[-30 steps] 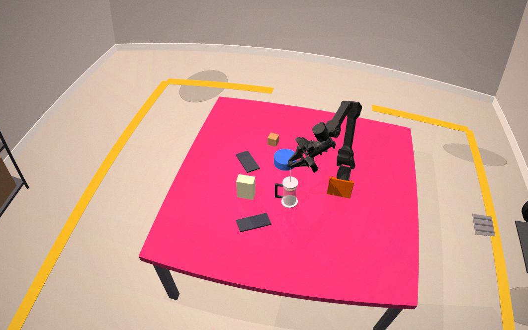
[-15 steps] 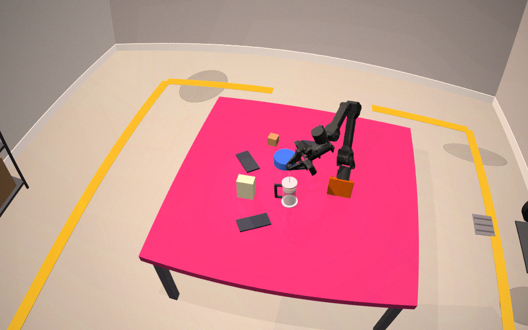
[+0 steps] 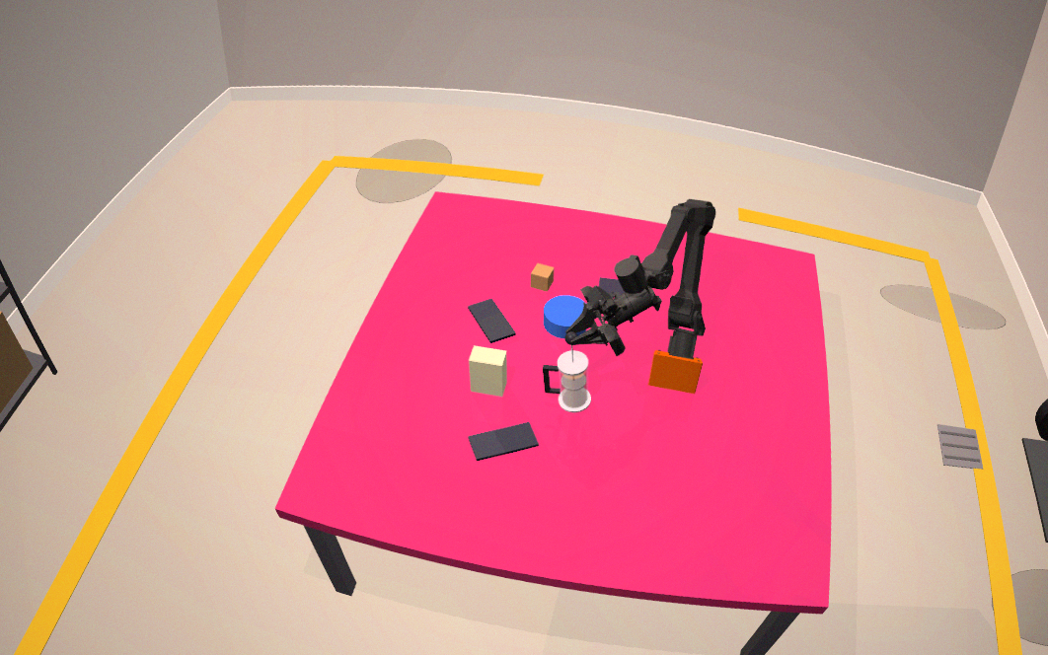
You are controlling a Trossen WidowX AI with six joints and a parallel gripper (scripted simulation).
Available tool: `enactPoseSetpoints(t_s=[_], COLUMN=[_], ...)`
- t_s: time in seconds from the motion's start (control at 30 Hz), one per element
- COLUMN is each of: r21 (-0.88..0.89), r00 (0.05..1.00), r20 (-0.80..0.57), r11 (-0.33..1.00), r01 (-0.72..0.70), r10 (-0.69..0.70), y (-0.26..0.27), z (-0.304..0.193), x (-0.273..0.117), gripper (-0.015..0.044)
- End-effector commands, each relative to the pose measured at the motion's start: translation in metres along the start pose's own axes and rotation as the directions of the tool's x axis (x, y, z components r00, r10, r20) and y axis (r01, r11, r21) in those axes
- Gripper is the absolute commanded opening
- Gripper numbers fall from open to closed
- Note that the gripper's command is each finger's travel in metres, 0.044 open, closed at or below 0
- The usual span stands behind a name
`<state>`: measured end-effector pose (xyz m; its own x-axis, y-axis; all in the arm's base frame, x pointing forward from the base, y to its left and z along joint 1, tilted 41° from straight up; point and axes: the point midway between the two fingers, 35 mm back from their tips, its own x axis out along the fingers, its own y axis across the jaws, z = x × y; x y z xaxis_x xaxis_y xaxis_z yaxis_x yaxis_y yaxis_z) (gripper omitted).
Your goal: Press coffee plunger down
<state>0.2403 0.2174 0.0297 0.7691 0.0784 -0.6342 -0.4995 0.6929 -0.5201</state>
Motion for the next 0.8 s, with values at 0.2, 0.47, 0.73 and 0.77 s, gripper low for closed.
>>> enactPoseSetpoints(t_s=[0.2, 0.47, 0.73, 0.77], r21=[-0.043, -0.043, -0.043, -0.043], r00=[0.997, 0.997, 0.997, 0.997], r20=[-0.078, -0.077, -0.076, -0.076], r11=[0.999, 0.999, 0.999, 0.999], r01=[0.001, 0.002, 0.002, 0.002], r10=[-0.004, -0.005, -0.006, -0.006], y=[-0.002, -0.002, -0.002, -0.002], z=[-0.040, -0.042, -0.039, -0.039], x=[0.016, 0.025, 0.029, 0.030], gripper=[0.0122, 0.0122, 0.0122, 0.0122])
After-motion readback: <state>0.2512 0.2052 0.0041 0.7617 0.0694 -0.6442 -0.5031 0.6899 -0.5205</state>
